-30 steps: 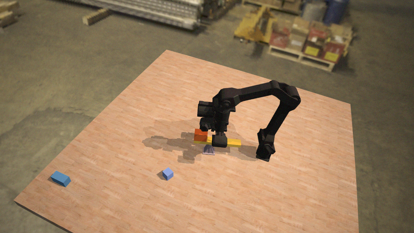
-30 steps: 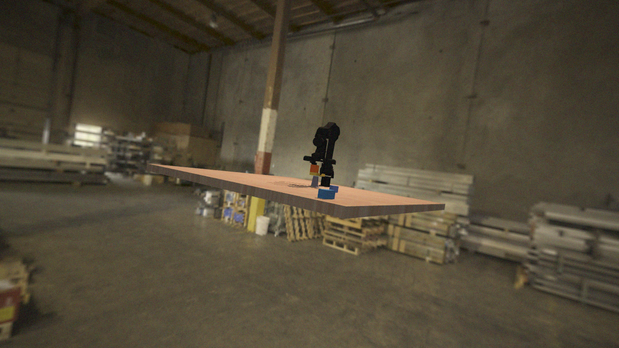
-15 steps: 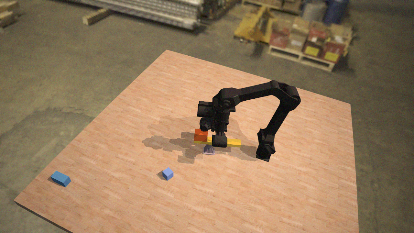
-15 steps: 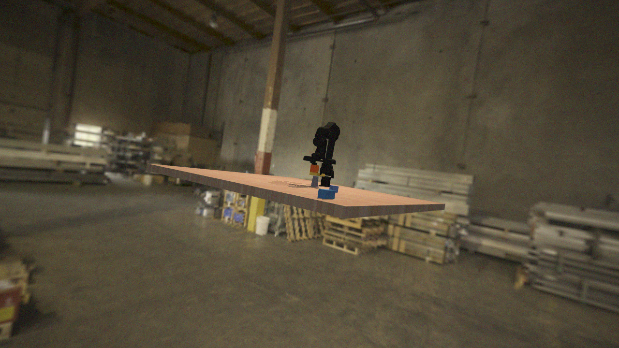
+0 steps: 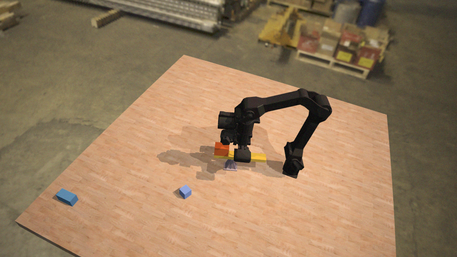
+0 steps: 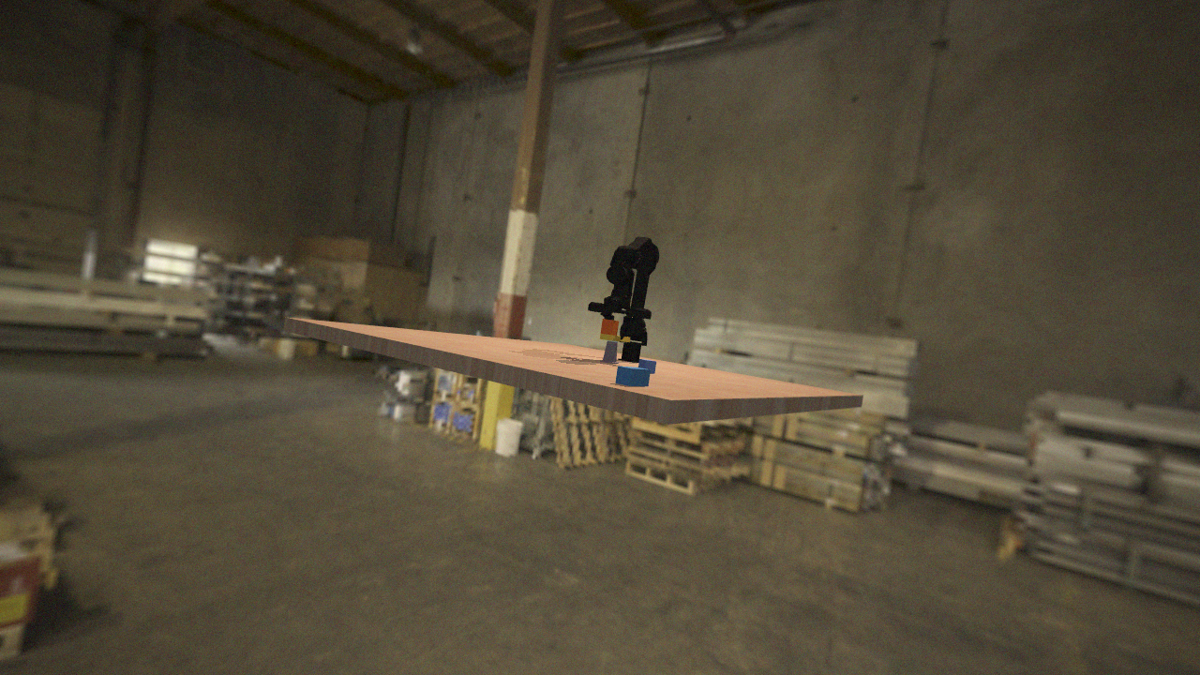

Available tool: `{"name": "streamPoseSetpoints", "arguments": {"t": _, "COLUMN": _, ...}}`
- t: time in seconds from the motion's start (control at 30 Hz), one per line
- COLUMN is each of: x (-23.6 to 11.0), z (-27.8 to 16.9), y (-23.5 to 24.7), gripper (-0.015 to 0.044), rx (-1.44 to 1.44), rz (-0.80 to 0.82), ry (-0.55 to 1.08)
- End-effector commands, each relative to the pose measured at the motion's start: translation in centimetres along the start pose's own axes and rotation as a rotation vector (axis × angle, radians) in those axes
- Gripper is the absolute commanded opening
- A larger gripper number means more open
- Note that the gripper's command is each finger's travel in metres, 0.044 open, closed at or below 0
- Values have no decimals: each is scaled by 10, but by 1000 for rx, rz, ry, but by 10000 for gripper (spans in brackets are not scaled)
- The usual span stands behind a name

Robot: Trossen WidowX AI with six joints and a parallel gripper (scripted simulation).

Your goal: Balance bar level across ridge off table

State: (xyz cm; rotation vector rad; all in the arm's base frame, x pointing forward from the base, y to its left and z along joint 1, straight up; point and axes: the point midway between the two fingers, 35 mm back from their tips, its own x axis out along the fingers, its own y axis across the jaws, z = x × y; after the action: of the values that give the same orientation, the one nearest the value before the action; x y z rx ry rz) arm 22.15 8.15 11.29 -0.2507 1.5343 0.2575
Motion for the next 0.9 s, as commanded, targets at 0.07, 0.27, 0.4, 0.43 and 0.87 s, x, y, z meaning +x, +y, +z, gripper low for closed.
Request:
{"name": "streamPoseSetpoints", "arguments": {"t": 0.07, "x": 0, "z": 0, "y": 0, "gripper": 0, "rx": 0, "rz": 0, "ry": 0}}
{"name": "streamPoseSetpoints", "arguments": {"t": 0.27, "x": 0, "z": 0, "y": 0, "gripper": 0, "rx": 0, "rz": 0, "ry": 0}}
{"name": "streamPoseSetpoints", "arguments": {"t": 0.4, "x": 0, "z": 0, "y": 0, "gripper": 0, "rx": 0, "rz": 0, "ry": 0}}
{"name": "streamPoseSetpoints", "arguments": {"t": 0.43, "x": 0, "z": 0, "y": 0, "gripper": 0, "rx": 0, "rz": 0, "ry": 0}}
{"name": "streamPoseSetpoints", "arguments": {"t": 0.87, "x": 0, "z": 0, "y": 0, "gripper": 131, "rx": 0, "rz": 0, "ry": 0}}
